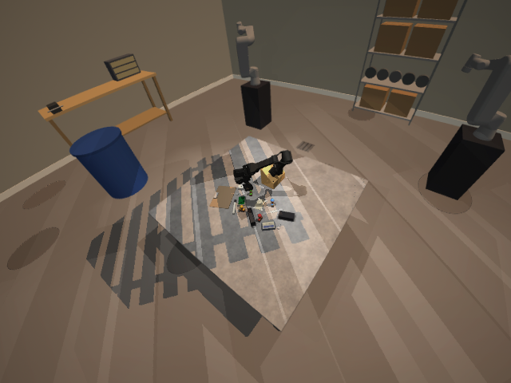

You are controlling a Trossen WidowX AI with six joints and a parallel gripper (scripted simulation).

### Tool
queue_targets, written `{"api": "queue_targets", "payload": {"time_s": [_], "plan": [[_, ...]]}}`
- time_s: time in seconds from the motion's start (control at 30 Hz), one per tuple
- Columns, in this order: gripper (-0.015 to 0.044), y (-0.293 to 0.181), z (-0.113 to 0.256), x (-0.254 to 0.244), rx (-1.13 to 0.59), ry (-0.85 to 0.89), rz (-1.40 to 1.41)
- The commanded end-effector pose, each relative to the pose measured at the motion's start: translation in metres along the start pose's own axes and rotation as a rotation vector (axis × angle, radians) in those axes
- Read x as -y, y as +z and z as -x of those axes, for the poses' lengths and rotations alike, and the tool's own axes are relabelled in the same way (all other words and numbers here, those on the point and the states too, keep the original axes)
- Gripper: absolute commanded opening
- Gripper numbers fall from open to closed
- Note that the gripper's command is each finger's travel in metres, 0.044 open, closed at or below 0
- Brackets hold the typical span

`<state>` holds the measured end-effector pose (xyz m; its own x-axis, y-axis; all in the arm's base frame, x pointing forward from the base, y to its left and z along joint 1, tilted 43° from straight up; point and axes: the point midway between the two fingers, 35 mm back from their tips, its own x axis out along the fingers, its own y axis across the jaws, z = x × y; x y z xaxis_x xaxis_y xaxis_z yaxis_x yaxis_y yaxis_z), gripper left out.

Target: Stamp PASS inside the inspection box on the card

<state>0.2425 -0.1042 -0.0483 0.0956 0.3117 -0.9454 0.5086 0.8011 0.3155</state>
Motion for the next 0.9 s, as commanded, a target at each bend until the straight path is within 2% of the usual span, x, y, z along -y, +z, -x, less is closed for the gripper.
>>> {"api": "queue_targets", "payload": {"time_s": [0.0, 0.87], "plan": [[0.0216, -0.035, 0.013, -0.022, -0.156, 0.384, 0.481], [0.0216, -0.038, 0.001, -0.024, -0.155, 0.383, 0.481]]}}
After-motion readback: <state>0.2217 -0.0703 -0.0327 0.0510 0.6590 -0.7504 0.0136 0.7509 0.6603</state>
